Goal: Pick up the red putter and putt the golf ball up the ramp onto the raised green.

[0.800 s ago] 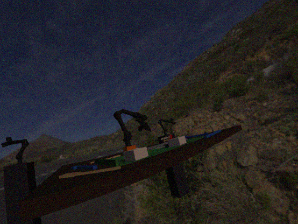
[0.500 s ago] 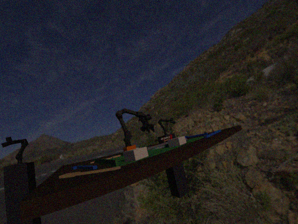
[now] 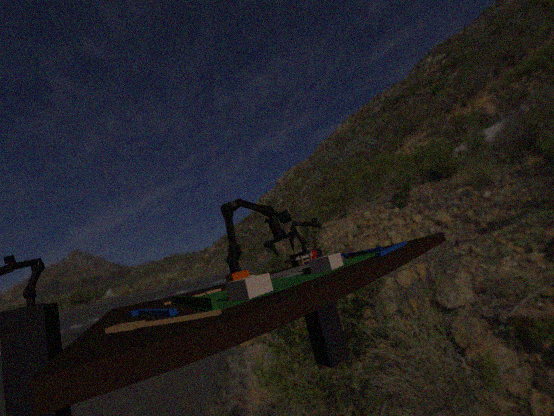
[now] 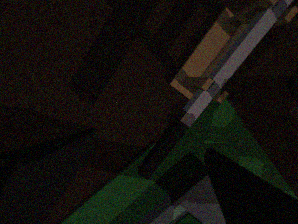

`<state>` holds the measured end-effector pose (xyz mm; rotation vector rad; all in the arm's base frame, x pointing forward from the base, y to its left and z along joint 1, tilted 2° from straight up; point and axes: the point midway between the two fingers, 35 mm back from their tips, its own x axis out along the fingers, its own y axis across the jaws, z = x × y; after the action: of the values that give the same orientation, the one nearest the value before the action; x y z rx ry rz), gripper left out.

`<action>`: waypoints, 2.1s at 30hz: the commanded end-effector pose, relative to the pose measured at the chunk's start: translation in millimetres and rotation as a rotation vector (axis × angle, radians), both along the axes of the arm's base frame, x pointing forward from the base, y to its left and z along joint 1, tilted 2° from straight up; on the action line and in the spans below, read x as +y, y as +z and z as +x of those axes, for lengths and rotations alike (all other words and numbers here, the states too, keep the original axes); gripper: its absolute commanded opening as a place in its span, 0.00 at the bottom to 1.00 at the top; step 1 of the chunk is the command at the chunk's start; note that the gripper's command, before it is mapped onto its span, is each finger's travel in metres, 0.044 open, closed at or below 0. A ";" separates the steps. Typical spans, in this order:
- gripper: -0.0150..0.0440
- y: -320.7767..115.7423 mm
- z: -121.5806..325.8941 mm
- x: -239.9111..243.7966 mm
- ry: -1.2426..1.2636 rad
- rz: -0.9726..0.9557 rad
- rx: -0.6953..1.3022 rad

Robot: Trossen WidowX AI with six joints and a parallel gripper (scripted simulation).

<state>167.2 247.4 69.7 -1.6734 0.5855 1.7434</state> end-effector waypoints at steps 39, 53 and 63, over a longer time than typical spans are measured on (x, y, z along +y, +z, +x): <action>1.00 -62.6 39.6 -9.7 -0.445 0.079 0.189; 0.91 -74.2 40.7 -9.4 -0.440 0.078 0.183; 0.47 -74.2 40.7 -9.4 -0.440 0.078 0.183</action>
<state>207.6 237.8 -5.1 -1.2233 0.8833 1.5770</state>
